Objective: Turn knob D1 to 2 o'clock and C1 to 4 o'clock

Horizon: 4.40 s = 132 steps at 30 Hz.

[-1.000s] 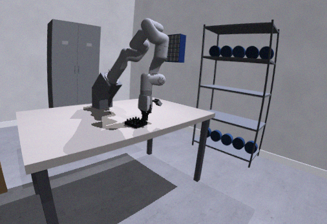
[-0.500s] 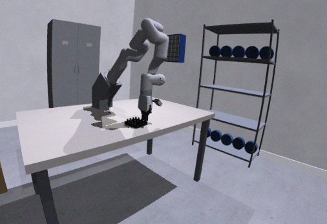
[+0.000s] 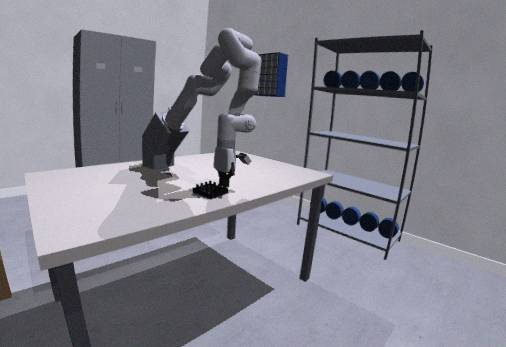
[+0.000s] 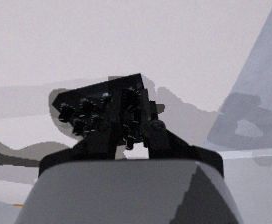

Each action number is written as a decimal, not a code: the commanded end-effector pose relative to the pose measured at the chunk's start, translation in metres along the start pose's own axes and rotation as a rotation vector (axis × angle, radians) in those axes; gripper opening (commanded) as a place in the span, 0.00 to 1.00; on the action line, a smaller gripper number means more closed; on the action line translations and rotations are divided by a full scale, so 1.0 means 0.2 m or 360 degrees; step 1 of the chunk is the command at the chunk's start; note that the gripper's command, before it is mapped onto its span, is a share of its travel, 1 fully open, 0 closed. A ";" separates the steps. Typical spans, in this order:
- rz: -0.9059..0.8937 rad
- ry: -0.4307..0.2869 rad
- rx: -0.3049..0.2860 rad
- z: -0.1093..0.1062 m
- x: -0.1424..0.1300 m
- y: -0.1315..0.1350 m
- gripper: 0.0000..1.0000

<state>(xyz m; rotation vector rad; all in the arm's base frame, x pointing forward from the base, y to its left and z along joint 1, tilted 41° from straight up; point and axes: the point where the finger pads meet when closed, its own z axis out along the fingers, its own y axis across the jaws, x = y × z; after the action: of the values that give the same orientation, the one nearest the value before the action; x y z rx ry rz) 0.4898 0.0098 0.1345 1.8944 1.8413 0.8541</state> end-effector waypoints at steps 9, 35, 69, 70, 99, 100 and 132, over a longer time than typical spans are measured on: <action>0.0000 -0.0001 -0.0003 -0.02 0.00 0.00 0.19; 0.0000 0.0000 -0.0004 -0.18 0.00 0.00 0.19; 0.0000 0.0000 -0.0004 -0.60 0.00 0.01 1.00; 0.0000 0.0000 -0.0004 -0.63 0.00 0.01 1.00; 0.0000 0.0000 -0.0004 -0.75 0.00 0.01 1.00; 0.0000 0.0000 -0.0004 -0.75 0.00 0.01 1.00; 0.0000 0.0000 -0.0004 -0.75 0.00 0.01 1.00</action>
<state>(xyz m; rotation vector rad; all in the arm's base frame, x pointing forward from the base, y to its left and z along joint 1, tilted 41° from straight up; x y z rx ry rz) 0.3937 -0.0126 0.2467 1.8944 1.8416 0.8541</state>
